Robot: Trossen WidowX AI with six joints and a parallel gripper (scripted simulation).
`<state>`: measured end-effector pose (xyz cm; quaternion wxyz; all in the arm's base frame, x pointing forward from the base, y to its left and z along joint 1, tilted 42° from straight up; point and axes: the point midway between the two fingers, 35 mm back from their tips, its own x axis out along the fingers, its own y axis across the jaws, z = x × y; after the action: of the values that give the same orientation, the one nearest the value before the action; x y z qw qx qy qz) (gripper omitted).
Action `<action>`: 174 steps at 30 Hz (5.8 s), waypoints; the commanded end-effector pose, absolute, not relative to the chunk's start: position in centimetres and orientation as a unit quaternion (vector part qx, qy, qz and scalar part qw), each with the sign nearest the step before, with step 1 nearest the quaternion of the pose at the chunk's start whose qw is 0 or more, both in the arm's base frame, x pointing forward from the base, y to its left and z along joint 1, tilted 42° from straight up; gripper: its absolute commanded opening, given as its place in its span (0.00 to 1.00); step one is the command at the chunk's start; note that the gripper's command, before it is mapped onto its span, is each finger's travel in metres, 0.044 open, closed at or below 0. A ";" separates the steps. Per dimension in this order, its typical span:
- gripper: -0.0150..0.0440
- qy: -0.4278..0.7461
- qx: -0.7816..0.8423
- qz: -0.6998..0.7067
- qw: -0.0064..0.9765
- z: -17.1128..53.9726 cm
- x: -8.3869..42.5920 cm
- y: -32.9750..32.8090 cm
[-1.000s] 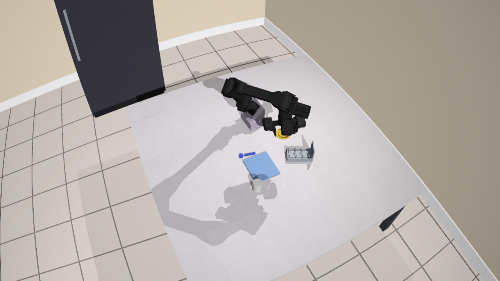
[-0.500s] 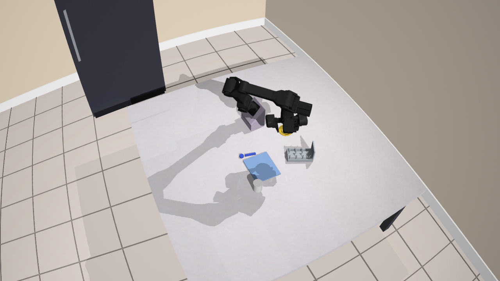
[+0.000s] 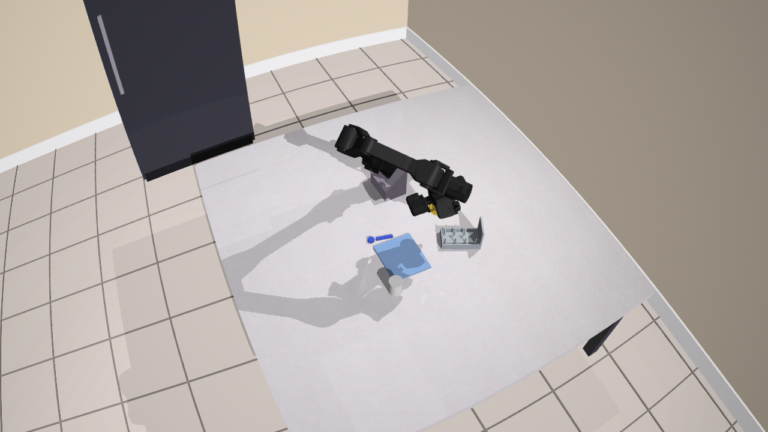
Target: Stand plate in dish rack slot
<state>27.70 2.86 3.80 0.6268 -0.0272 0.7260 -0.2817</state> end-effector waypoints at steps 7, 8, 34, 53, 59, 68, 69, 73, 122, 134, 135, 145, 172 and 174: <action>0.25 0.767 -0.012 -0.167 0.619 1.8 27.3 1.8; 0.25 0.769 -0.011 -0.155 0.620 1.6 27.3 1.7; 0.25 0.714 -0.010 0.161 0.682 -1.7 27.2 -0.7; 0.25 0.551 -0.083 0.332 0.761 -2.2 27.4 -2.7; 0.25 0.486 -0.122 0.367 0.783 -2.1 27.3 -3.4; 0.25 0.382 -0.196 0.400 0.810 -1.7 27.1 -4.5; 0.25 0.370 -0.205 0.402 0.812 -1.6 27.1 -4.7; 0.25 0.322 -0.244 0.408 0.819 -1.4 26.9 -5.2; 0.25 0.232 -0.324 0.407 0.822 -3.3 29.3 -3.6; 0.25 0.229 -0.324 0.408 0.822 -5.4 29.7 -4.1; 0.25 0.231 -0.323 0.408 0.822 -5.3 29.7 -4.0; 0.25 0.235 -0.322 0.408 0.821 -5.1 29.6 -3.7; 0.93 0.237 -0.326 0.409 0.818 -3.0 30.3 -2.1; 0.93 0.239 -0.327 0.409 0.818 -1.2 30.7 -0.5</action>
<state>30.29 -2.31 -3.13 0.8200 -0.3227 0.2399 0.4073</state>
